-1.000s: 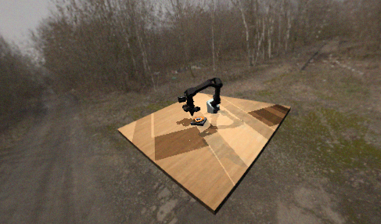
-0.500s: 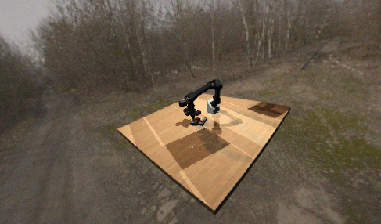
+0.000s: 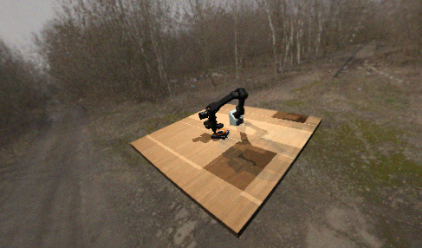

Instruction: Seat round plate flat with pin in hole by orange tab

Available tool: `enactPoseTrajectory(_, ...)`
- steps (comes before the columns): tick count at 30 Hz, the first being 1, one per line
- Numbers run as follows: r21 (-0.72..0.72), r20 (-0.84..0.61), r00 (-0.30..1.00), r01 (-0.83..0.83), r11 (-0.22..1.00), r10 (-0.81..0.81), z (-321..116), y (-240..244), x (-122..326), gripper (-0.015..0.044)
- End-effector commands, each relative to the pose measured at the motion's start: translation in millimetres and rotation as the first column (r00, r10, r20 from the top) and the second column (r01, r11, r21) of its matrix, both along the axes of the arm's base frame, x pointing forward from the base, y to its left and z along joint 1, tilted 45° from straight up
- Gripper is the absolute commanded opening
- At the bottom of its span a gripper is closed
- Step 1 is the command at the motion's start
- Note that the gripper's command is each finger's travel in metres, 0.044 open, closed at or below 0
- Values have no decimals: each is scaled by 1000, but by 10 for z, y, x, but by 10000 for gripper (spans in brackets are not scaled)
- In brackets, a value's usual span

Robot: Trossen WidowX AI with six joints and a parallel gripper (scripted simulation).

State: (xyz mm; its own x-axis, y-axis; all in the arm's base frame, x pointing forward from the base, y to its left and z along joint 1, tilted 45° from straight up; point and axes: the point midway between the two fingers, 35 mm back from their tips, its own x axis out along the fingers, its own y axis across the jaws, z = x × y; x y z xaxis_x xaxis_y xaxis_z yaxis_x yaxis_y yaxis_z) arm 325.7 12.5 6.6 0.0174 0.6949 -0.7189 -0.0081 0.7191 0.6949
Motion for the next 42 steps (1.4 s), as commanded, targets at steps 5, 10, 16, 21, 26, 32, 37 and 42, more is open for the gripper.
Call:
enactPoseTrajectory(5, 6, 2, 1000, 0, 1000, 0, 76, 79, 15, 0)
enactPoseTrajectory(10, 7, 2, 1000, 0, 1000, 0, 110, 113, 11, 0)
enactPoseTrajectory(16, 7, 2, 1000, 0, 1000, 0, 159, 161, -1, 0)
enactPoseTrajectory(21, 7, 2, 1000, 0, 1000, 0, 202, 206, -20, 0)
enactPoseTrajectory(26, 8, 2, 1000, 0, 1000, 0, 251, 251, -49, 0)
enactPoseTrajectory(32, 8, 1, 1000, 0, 1000, 0, 301, 296, -89, 0)
enactPoseTrajectory(37, 8, 1, 1000, 0, 1000, 0, 338, 334, -130, 0)
enactPoseTrajectory(42, 8, 1, 1000, 0, 1000, 0, 377, 364, -181, 0)
